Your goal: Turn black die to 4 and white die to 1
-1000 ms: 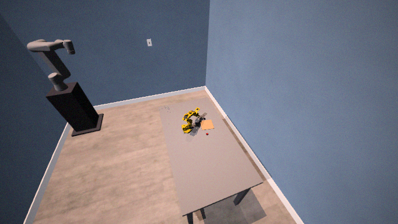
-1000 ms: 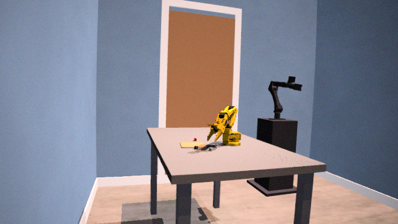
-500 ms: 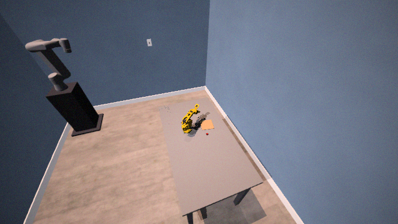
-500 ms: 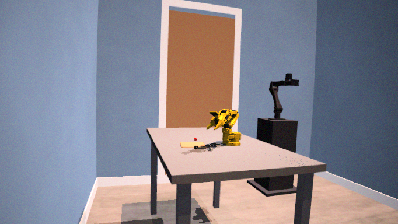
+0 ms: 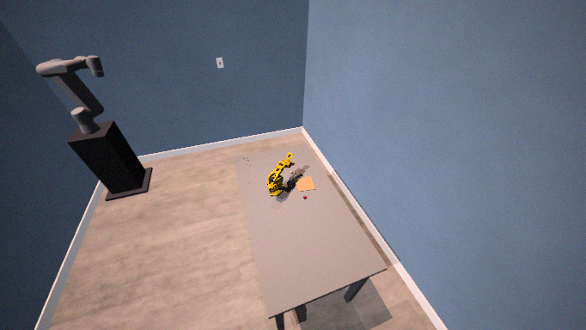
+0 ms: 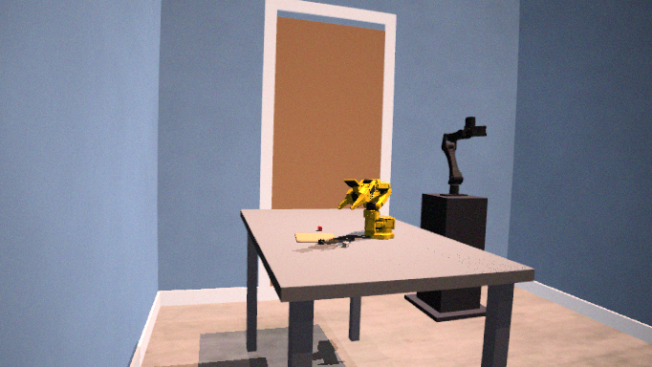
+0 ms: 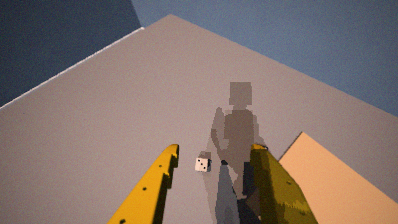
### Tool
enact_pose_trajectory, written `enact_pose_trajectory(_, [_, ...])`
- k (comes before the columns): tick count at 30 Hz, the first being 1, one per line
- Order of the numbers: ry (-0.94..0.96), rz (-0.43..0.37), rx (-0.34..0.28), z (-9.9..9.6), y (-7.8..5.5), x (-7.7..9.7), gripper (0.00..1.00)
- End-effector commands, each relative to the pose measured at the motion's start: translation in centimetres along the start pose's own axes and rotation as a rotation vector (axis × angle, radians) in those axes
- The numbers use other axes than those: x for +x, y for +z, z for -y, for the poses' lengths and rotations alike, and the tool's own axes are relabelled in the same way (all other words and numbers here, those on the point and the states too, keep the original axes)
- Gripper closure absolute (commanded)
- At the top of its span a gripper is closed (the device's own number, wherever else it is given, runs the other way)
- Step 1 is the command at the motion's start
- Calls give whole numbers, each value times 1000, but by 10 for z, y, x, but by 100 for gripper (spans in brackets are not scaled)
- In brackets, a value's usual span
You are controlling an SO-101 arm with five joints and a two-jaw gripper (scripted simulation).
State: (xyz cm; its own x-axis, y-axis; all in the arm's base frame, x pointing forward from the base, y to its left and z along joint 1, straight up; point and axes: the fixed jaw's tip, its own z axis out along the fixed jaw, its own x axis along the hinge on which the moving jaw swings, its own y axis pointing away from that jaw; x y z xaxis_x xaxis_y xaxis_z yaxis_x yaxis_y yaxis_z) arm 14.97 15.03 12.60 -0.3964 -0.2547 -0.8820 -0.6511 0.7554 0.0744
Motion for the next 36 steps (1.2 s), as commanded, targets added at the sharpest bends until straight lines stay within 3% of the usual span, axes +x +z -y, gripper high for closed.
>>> enact_pose_trajectory(1, [6, 15, -2, -1, -3, -8, 75])
enact_pose_trajectory(12, [18, -63, 42, 8, -4, -22, 75])
enact_pose_trajectory(24, [61, -257, 141, 31, -3, -48, 75])
enact_pose_trajectory(26, [61, -257, 141, 31, -3, -48, 75])
enact_pose_trajectory(36, [113, -426, 213, 54, 1, -59, 75])
